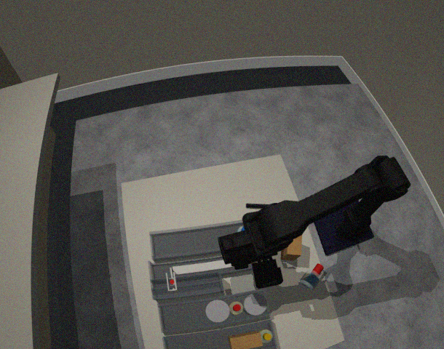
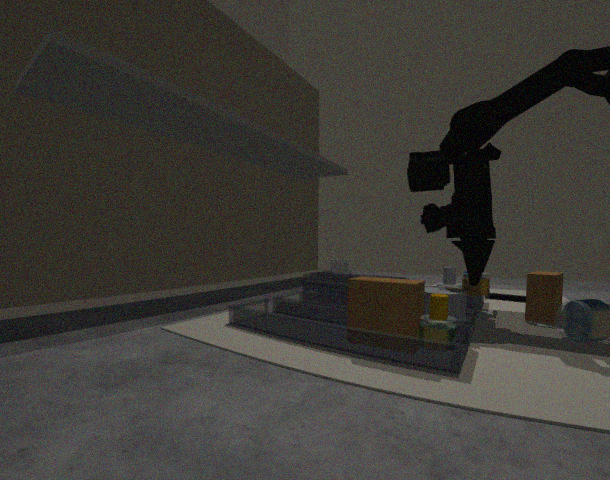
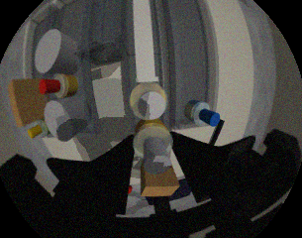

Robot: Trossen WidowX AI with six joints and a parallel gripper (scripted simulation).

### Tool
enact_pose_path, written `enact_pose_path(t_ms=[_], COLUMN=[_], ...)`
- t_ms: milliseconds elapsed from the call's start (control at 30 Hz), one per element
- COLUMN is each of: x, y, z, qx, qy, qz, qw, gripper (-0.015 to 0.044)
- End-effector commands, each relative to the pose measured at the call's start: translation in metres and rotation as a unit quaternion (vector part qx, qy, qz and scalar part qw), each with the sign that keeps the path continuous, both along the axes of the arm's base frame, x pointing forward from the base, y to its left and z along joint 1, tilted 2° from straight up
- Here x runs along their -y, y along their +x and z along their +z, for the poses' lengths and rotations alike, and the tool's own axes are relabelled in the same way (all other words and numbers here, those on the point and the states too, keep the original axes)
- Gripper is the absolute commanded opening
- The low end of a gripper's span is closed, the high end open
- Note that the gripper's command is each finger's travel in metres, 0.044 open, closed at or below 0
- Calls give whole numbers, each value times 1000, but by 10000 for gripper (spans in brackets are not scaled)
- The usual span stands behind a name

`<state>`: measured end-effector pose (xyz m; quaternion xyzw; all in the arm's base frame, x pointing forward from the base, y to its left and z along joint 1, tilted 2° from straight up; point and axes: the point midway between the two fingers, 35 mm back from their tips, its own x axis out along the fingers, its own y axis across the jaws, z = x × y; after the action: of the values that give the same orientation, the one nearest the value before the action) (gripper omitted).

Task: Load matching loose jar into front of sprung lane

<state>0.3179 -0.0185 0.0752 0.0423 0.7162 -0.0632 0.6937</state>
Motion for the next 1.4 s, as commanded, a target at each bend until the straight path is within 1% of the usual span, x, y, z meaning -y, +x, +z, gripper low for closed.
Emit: enact_pose_path(t_ms=[0,1367], x=[0,3], y=[8,23], z=[4,8], qx=[13,14], qy=[0,0], qz=[2,2], qw=[1000,1000], gripper=[0,0])
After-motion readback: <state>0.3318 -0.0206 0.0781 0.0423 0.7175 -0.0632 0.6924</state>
